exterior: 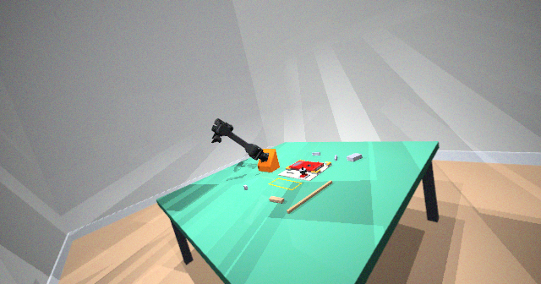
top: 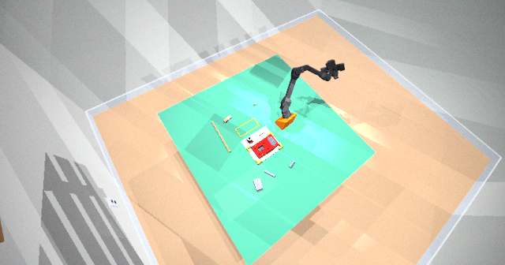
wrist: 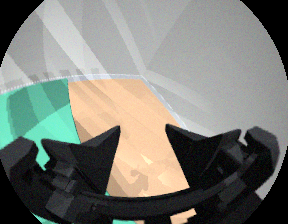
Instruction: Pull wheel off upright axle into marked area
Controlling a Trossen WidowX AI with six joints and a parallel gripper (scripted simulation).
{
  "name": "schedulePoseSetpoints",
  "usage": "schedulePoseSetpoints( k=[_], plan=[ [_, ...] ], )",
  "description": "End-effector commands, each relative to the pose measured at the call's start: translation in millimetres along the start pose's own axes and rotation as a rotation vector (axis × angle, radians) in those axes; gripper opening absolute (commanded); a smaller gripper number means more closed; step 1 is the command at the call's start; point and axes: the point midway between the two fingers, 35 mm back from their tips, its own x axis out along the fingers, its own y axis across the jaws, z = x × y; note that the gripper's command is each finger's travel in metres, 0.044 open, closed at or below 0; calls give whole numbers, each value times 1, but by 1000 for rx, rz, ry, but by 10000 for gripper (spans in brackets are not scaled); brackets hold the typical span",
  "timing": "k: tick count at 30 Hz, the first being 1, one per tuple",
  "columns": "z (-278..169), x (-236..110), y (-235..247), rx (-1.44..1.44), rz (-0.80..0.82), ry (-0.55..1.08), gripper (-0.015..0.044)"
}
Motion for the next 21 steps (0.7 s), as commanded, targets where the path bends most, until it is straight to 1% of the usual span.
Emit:
schedulePoseSetpoints(
  k=[1, 5, 7, 15, 18, 19, 21],
  plan=[
    [1, -28, -24, 46, -110, -4, 300],
    [0, -60, -50, 148, -231, -11, 300],
    [-1, -75, -55, 200, -284, -8, 300],
    [-10, -172, -103, 469, -601, -62, 300],
    [-14, -179, -104, 421, -623, -48, 300],
    [-17, -192, -107, 411, -662, -44, 300],
    [-21, -219, -116, 479, -742, -64, 300]
  ],
)
